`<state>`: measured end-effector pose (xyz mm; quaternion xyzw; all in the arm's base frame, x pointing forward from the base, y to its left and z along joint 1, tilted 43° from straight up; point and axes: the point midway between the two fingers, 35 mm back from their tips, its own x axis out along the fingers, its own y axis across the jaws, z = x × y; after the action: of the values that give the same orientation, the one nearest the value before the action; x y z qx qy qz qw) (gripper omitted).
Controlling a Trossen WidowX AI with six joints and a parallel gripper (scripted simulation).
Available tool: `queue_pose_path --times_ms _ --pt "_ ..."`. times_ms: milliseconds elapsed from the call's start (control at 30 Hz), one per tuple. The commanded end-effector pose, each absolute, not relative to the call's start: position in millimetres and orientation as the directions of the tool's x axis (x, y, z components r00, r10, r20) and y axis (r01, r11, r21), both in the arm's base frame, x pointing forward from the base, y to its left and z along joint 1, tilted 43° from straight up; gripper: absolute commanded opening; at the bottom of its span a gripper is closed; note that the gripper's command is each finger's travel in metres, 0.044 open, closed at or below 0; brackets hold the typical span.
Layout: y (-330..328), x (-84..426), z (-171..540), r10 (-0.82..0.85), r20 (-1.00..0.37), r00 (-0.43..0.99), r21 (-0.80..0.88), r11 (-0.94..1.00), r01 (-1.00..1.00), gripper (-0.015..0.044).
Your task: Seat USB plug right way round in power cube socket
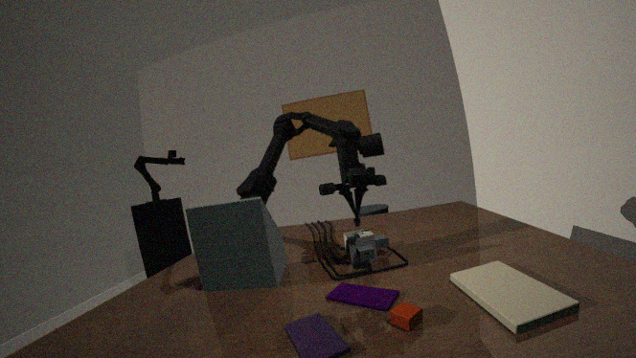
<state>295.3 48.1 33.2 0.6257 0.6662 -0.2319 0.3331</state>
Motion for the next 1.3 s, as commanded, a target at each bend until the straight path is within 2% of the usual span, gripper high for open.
queue_pose_path --times_ms 0,600,1267 --pt "48.5 294.8 32.8 0.679 -0.734 0.003 0.144 0.152 0.978 0.0000" --pt "49.0 294.7 32.6 0.679 -0.734 0.002 0.434 0.466 0.772 0.0000" --pt "49.0 294.7 32.6 0.679 -0.734 0.002 0.637 0.687 0.350 0.0000"
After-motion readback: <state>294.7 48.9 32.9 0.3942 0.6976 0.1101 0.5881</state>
